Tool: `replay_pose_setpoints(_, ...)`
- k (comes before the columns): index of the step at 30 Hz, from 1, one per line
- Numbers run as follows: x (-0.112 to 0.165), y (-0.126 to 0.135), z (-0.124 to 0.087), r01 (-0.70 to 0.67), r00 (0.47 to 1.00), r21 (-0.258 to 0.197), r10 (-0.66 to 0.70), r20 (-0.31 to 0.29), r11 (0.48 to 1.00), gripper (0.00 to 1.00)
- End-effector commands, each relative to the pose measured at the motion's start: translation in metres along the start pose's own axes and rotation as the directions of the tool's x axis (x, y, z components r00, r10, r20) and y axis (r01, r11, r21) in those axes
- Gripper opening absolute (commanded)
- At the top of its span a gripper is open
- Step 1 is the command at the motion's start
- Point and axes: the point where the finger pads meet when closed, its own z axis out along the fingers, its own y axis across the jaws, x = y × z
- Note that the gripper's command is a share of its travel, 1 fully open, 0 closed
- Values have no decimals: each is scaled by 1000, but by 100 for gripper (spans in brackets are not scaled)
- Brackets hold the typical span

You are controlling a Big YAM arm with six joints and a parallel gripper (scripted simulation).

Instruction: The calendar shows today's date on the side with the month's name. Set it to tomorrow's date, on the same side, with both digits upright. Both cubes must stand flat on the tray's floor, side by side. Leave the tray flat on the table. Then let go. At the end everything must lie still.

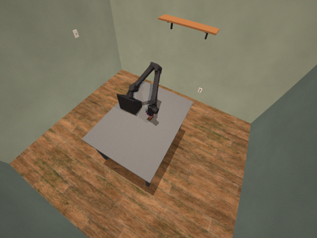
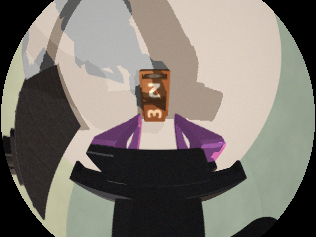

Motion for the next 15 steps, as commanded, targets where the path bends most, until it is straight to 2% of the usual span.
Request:
replay_pose_setpoints(1, -2, 5, 4, -3, 1000, -8, 3, 4, 1000, 45)
replay_pose_setpoints(15, -2, 4, 3, 1, 1000, -3, -1, 4, 1000, 45)
